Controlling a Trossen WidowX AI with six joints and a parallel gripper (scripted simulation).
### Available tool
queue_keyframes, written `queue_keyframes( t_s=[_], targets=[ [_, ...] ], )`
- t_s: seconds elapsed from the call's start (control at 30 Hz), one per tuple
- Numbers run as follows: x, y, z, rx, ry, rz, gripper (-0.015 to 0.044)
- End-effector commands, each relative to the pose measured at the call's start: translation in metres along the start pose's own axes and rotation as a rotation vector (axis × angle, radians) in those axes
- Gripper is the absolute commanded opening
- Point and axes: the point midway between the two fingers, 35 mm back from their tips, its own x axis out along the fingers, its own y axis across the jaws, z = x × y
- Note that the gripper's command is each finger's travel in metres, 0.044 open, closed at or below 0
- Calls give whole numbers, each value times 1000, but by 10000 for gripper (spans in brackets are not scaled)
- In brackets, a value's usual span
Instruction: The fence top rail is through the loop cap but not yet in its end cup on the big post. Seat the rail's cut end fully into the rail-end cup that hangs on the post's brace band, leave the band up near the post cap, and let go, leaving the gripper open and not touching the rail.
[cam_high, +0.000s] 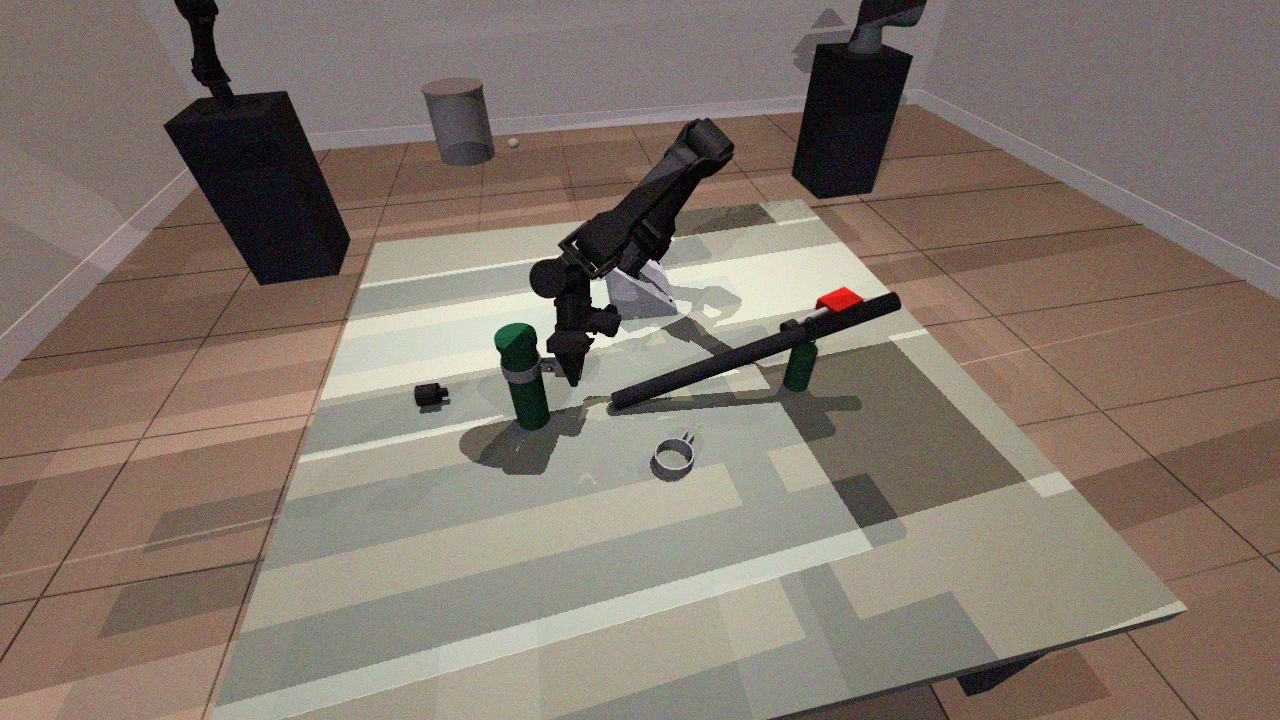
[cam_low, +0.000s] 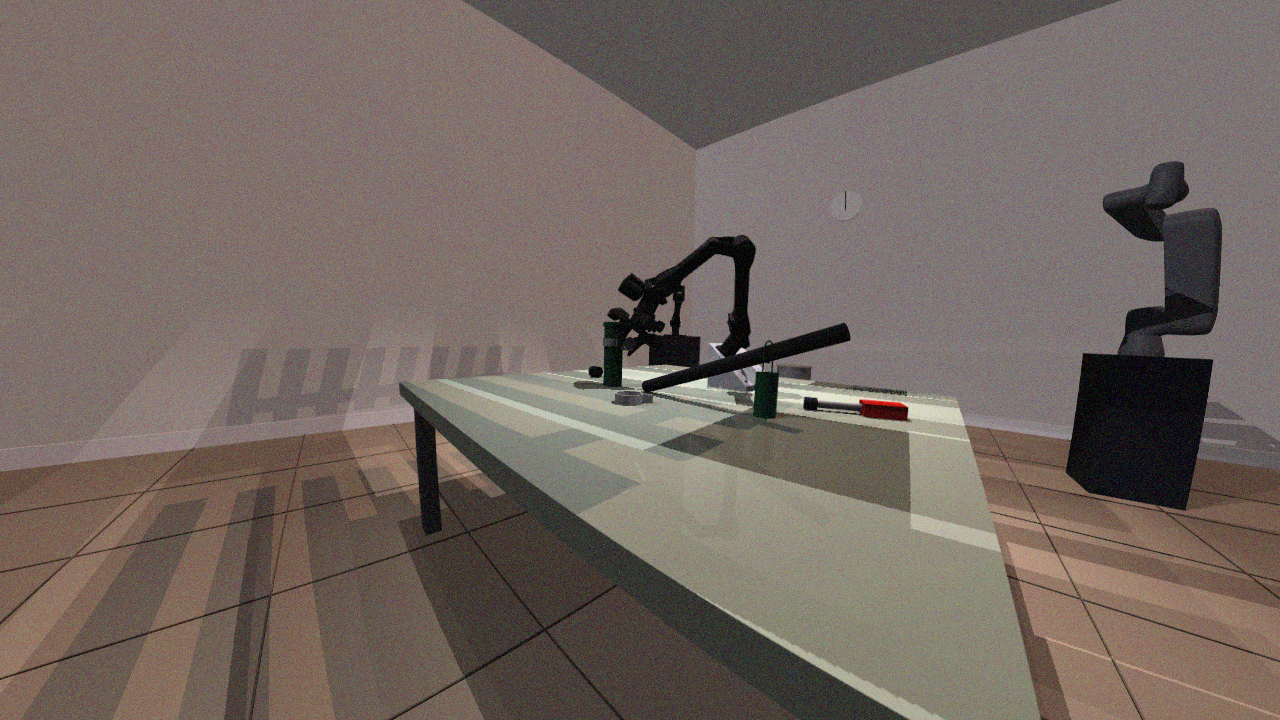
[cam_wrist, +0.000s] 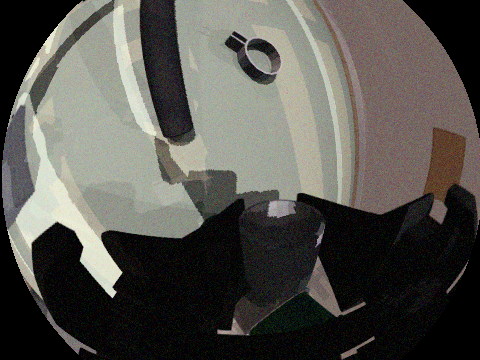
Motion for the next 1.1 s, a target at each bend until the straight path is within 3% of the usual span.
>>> queue_keyframes(
  t_s=[0.0,1.07],
  targets=[
    [-1,3,0,-31,-18,0,0],
    [-7,14,-2,-144,-83,0,0]
  ],
)
